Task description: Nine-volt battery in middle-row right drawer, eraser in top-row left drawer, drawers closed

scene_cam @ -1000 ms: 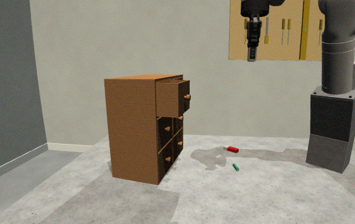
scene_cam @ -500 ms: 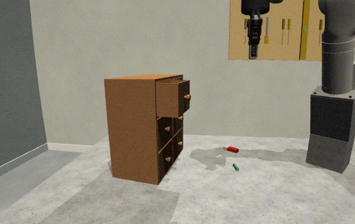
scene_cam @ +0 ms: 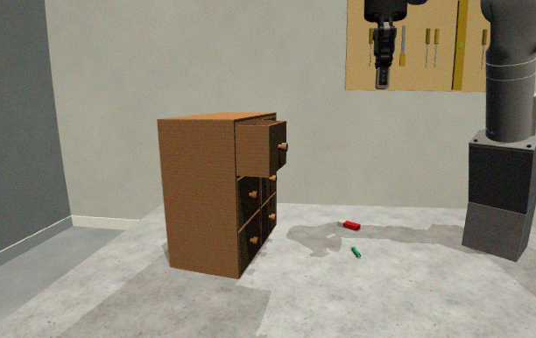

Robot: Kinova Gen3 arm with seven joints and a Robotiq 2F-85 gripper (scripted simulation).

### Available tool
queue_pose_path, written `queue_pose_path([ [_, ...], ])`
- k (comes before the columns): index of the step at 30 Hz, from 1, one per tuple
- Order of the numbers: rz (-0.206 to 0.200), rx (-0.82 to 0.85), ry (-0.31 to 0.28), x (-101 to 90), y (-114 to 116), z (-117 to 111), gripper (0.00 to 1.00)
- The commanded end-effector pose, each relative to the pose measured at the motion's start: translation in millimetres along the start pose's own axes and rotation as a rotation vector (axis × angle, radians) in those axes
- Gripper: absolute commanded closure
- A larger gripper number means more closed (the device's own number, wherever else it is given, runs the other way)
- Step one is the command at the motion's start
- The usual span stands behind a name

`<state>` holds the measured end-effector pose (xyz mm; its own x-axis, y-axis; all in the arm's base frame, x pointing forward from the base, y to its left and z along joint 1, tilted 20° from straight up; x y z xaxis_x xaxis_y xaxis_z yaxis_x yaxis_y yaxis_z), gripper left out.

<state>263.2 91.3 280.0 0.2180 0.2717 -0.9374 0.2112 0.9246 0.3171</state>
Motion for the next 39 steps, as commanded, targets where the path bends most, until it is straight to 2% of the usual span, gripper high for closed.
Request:
queue_pose_path([
  [1,0.0,0.0,-0.001,-0.2,0,0,0.67],
  [17,0.001,0.0,-0.001,0.0,0,1,0.67],
  [23,0.006,0.011,0.0,5.4,-3,9,0.67],
  [28,0.017,0.037,0.001,18.9,-12,29,0.67],
  [32,0.029,0.071,0.002,37.8,-25,52,0.67],
  [34,0.029,0.071,0.002,37.8,-25,52,0.67],
  [39,0.044,0.13,0.0,72.9,-53,85,0.67],
])
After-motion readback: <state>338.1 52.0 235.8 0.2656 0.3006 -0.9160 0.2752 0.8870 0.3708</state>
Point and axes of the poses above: the point where the finger pads meet when closed, its own x axis out along the fingers, its own y axis across the jaws, z = x × y, the point moved 7 cm from there along -x, back along the fingers, and after that the axes turned 10 degrees about x, right-handed, at the moved point
